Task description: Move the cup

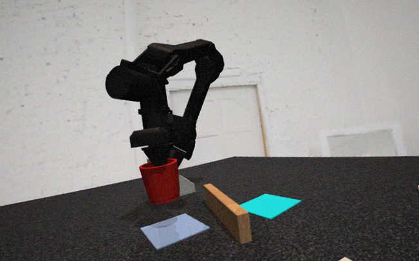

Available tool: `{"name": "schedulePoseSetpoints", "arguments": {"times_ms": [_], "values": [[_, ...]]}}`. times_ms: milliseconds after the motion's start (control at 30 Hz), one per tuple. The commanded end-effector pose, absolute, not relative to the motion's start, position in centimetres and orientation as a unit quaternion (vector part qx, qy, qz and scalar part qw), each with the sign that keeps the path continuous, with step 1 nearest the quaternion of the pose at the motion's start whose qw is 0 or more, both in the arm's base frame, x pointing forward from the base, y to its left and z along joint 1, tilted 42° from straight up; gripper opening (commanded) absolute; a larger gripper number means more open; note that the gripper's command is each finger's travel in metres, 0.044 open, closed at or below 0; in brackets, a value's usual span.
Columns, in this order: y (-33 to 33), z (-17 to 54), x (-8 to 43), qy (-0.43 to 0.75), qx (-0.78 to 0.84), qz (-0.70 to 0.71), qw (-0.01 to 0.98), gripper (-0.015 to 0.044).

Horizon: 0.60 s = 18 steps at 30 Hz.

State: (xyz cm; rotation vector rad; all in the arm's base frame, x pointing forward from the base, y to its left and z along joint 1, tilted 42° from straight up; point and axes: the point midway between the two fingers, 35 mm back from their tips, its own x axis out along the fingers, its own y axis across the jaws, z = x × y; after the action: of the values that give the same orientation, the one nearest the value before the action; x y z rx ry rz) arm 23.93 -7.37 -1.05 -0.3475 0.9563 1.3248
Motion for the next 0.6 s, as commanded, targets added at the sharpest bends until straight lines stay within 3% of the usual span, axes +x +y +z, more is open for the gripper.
{"name": "schedulePoseSetpoints", "arguments": {"times_ms": [0, 567], "values": [[-8.15, -0.11, 23.96, 0.423, -0.161, 0.587, 0.671, 0.0000], [-7.97, -0.21, 23.71, 0.424, -0.156, 0.587, 0.672, 0.0000]]}}
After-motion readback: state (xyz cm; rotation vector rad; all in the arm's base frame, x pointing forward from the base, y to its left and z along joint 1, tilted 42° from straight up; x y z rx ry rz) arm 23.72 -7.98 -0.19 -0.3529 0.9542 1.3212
